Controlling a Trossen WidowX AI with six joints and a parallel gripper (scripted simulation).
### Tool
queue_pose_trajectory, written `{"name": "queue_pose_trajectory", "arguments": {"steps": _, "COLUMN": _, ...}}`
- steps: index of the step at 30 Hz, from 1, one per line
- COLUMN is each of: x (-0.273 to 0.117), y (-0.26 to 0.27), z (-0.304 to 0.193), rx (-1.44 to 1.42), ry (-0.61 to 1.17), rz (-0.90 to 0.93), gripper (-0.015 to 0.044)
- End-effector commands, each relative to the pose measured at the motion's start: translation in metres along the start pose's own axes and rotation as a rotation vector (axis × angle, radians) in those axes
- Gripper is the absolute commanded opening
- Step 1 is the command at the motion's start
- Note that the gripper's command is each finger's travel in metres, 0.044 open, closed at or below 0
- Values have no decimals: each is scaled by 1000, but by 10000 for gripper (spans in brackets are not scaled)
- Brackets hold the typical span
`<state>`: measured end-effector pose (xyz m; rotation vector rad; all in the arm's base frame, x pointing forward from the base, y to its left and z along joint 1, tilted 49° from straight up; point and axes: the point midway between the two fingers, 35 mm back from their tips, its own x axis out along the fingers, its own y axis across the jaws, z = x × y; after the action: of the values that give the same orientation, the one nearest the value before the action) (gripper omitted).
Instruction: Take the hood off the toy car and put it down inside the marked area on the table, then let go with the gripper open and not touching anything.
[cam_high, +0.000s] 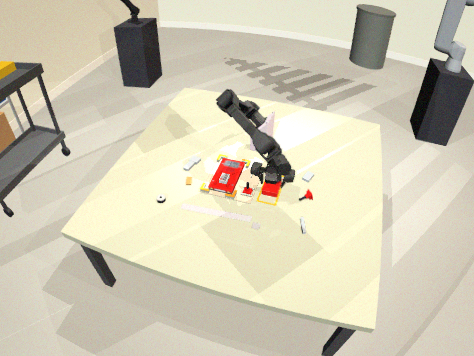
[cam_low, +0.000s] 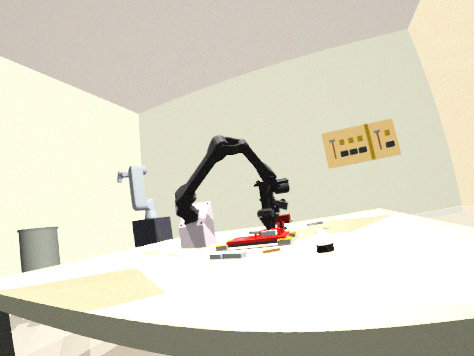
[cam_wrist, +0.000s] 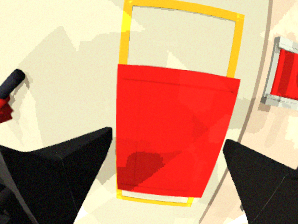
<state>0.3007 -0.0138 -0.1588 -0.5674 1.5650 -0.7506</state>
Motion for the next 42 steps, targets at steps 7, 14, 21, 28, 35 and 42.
{"name": "queue_pose_trajectory", "arguments": {"steps": 7, "x": -70, "y": 2, "z": 1, "rx": 6, "ry": -2, "rz": 1, "gripper": 440}}
{"name": "queue_pose_trajectory", "arguments": {"steps": 14, "x": -70, "y": 2, "z": 1, "rx": 6, "ry": -2, "rz": 1, "gripper": 440}}
{"name": "queue_pose_trajectory", "arguments": {"steps": 21, "x": -70, "y": 2, "z": 1, "rx": 6, "ry": -2, "rz": 1, "gripper": 440}}
{"name": "queue_pose_trajectory", "arguments": {"steps": 28, "x": -70, "y": 2, "z": 1, "rx": 6, "ry": -2, "rz": 1, "gripper": 440}}
{"name": "queue_pose_trajectory", "arguments": {"steps": 35, "x": -70, "y": 2, "z": 1, "rx": 6, "ry": -2, "rz": 1, "gripper": 440}}
{"name": "queue_pose_trajectory", "arguments": {"steps": 42, "x": -70, "y": 2, "z": 1, "rx": 6, "ry": -2, "rz": 1, "gripper": 440}}
